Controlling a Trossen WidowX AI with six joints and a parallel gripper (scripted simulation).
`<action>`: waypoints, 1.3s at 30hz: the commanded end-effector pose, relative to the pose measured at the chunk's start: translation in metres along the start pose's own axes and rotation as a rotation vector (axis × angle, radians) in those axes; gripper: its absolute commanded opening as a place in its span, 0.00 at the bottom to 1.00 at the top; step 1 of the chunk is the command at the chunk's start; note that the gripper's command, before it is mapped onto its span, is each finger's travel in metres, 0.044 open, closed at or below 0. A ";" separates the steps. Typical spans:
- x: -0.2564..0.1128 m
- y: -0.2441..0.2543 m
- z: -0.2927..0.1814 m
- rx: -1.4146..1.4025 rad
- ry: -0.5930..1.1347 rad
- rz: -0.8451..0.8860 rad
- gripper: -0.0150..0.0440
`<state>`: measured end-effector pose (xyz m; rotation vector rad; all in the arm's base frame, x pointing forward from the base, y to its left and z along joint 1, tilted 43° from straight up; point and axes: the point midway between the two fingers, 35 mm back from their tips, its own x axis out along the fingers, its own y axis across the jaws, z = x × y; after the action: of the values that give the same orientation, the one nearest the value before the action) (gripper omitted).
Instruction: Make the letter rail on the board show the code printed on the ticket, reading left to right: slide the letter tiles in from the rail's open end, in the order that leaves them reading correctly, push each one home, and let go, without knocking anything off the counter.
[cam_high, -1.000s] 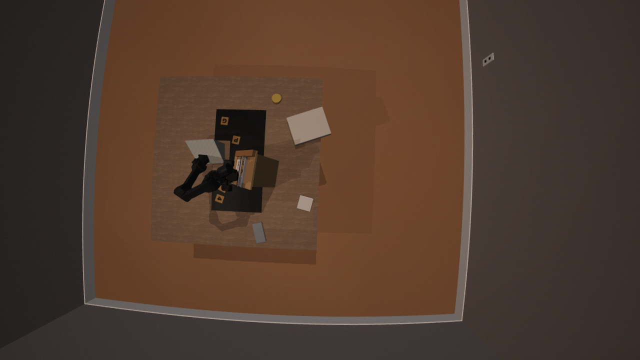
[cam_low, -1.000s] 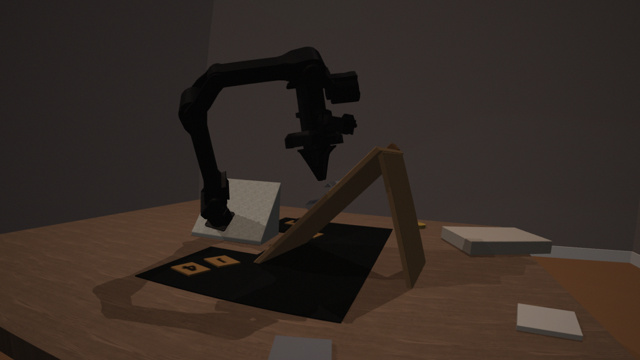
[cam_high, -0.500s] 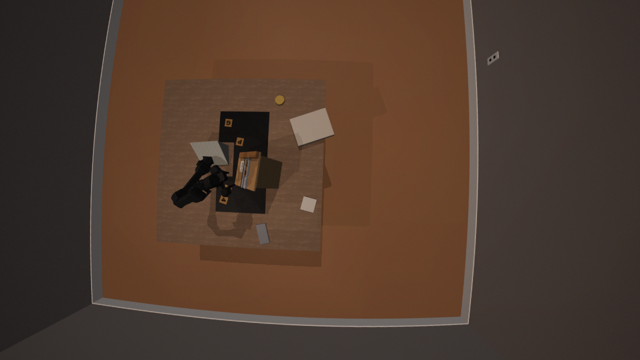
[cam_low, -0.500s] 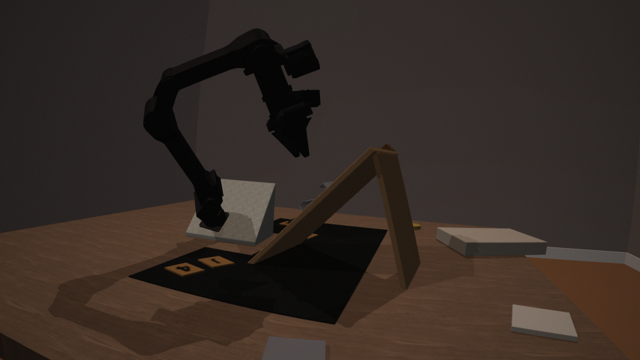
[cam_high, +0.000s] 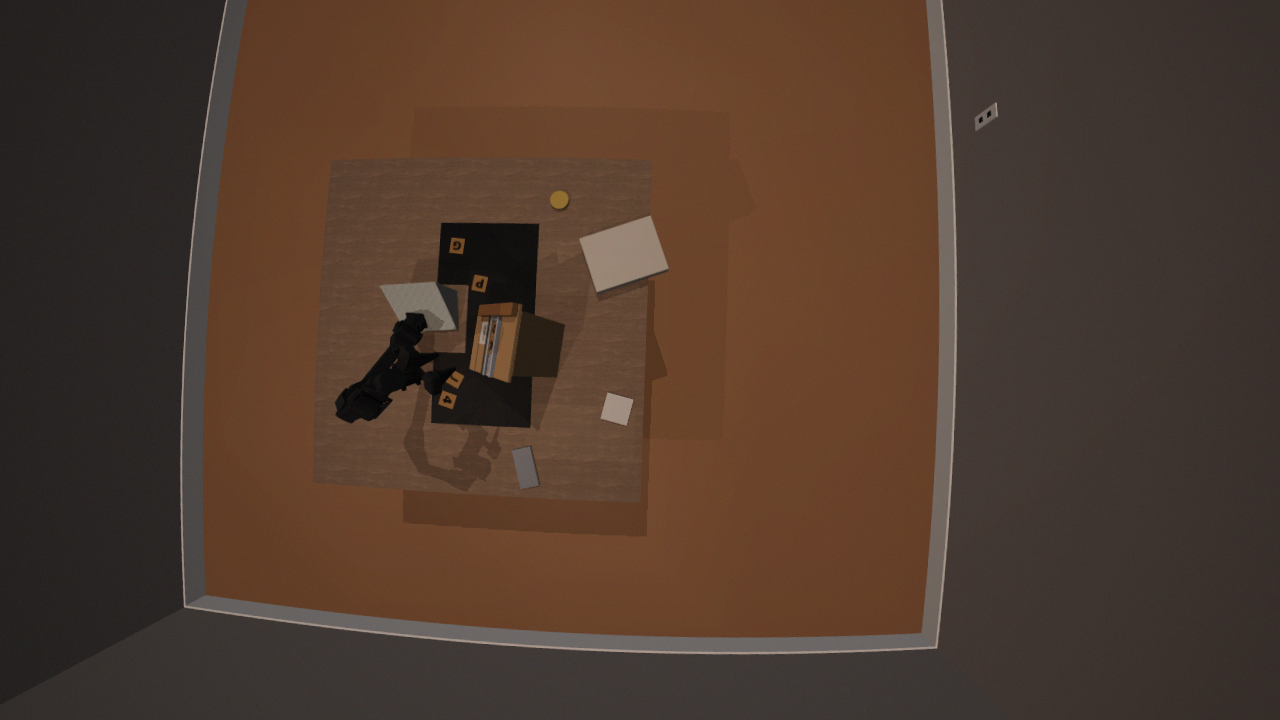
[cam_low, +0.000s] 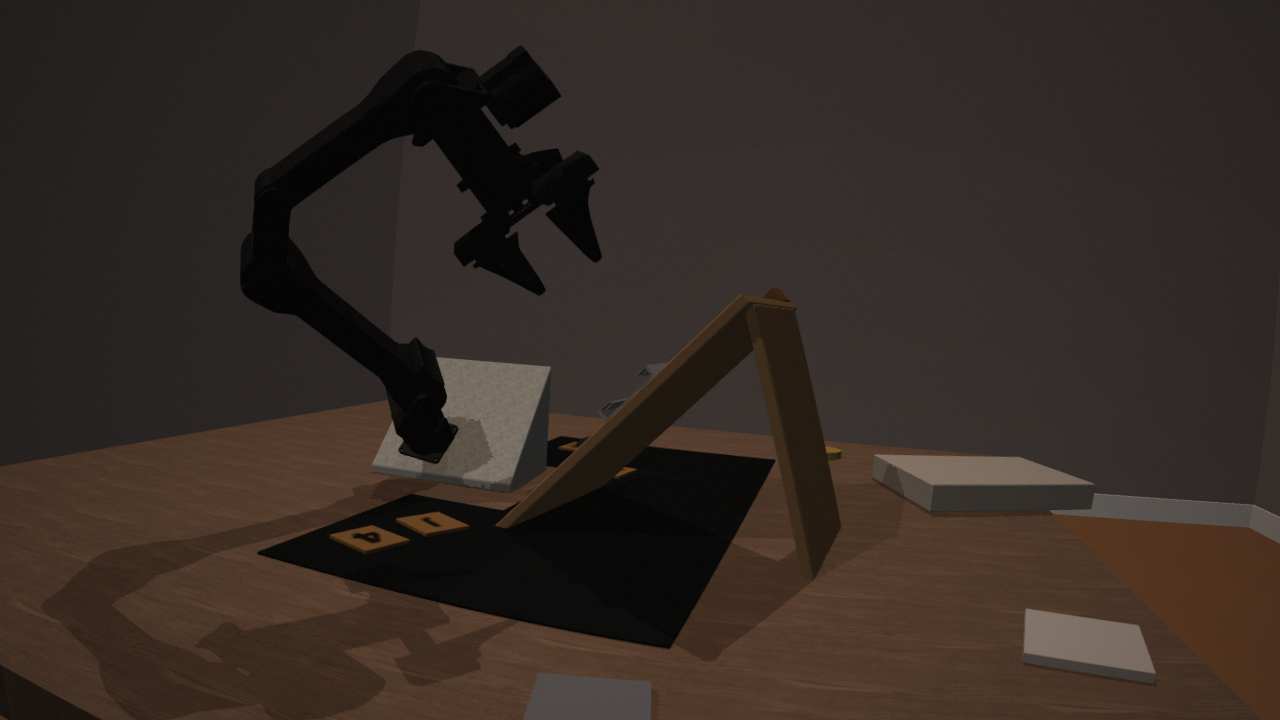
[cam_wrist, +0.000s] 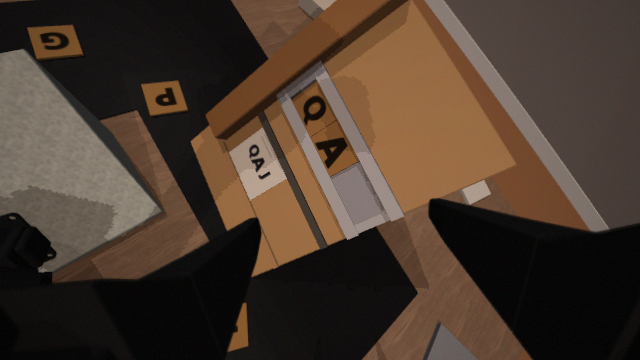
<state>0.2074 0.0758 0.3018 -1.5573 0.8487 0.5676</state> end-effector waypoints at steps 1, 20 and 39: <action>-0.034 0.019 -0.007 -0.601 -0.179 -0.146 1.00; -0.034 0.019 -0.007 -0.601 -0.179 -0.146 1.00; 0.044 0.053 -0.100 0.574 0.280 0.002 0.83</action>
<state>0.1856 0.0232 0.2848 -1.5938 0.8522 0.5314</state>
